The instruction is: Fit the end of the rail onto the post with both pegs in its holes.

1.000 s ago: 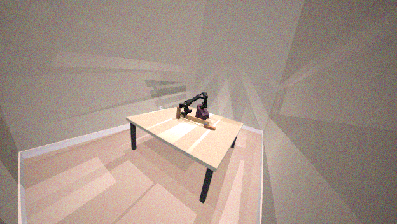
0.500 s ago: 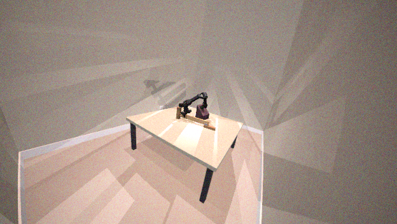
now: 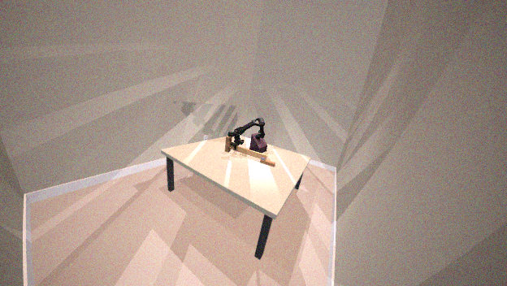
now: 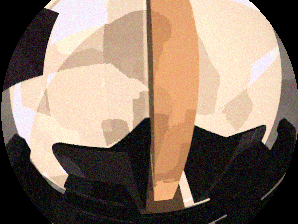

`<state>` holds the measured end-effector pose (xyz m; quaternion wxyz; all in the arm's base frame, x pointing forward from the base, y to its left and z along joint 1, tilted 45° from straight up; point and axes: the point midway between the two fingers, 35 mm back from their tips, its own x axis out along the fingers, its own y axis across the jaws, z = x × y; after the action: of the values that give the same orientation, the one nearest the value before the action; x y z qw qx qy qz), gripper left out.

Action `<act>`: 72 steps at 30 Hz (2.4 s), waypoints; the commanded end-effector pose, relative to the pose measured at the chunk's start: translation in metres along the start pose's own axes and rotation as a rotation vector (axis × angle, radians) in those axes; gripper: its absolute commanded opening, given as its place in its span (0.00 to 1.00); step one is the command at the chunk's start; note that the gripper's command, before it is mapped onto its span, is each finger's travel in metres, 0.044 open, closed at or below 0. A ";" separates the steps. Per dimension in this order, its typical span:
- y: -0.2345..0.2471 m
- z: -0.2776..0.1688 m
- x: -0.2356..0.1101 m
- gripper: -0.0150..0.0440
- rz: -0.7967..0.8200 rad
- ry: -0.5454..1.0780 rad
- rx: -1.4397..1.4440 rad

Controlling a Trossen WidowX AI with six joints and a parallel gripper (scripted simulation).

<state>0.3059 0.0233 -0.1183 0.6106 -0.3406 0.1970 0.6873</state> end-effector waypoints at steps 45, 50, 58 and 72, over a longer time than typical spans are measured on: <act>-0.004 -0.016 -0.004 0.25 -0.013 0.009 -0.003; -0.004 -0.017 -0.004 0.25 -0.013 0.009 -0.003; -0.004 -0.019 -0.005 0.25 -0.013 0.009 -0.003; -0.004 -0.022 -0.005 0.25 -0.013 0.009 -0.003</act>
<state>0.3103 0.0109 -0.1301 0.6105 -0.3410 0.1969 0.6873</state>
